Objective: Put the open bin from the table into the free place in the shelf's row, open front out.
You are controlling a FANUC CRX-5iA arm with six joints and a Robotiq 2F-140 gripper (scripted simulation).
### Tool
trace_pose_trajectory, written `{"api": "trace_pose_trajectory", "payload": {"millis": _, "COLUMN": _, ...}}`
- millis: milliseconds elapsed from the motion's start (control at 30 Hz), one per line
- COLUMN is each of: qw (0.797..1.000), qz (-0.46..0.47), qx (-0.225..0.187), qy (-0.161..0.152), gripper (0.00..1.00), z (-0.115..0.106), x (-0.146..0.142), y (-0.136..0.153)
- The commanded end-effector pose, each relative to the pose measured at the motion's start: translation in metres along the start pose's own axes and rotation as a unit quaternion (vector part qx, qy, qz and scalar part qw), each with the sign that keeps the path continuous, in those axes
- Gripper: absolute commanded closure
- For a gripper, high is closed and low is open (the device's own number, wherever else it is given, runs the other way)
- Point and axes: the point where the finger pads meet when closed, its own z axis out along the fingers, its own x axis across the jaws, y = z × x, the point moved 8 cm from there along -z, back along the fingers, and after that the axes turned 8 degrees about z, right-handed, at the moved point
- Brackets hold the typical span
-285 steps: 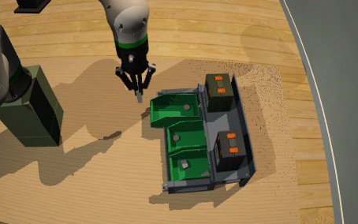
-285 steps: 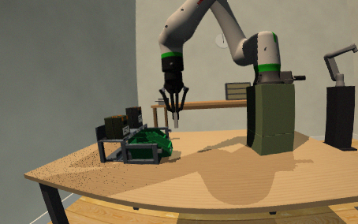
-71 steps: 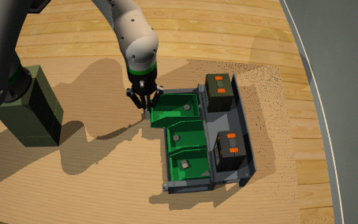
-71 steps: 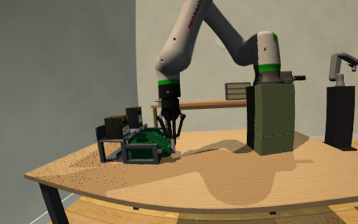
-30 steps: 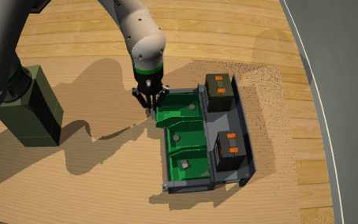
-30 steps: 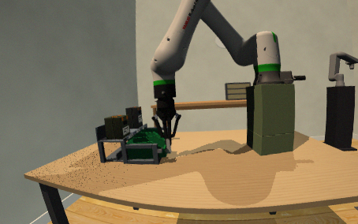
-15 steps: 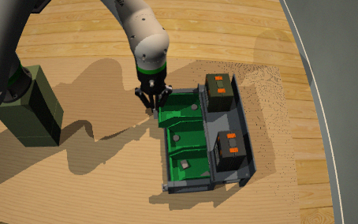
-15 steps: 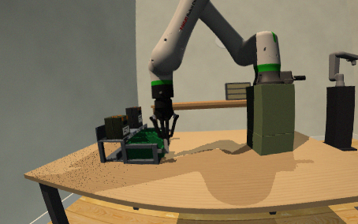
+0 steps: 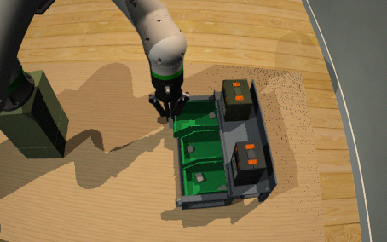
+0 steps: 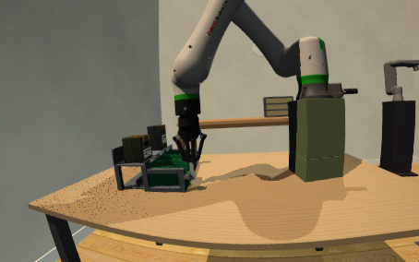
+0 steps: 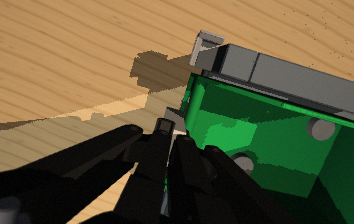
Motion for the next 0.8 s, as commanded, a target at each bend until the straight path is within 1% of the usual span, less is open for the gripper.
{"api": "trace_pose_trajectory", "payload": {"millis": 0, "qw": 1.000, "qz": 0.000, "qx": 0.000, "qy": 0.000, "gripper": 1.00, "z": 0.000, "x": 0.003, "y": 0.000}}
{"api": "trace_pose_trajectory", "payload": {"millis": 767, "qw": 1.000, "qz": 0.000, "qx": 0.000, "qy": 0.000, "gripper": 1.00, "z": 0.000, "x": 0.014, "y": -0.002}}
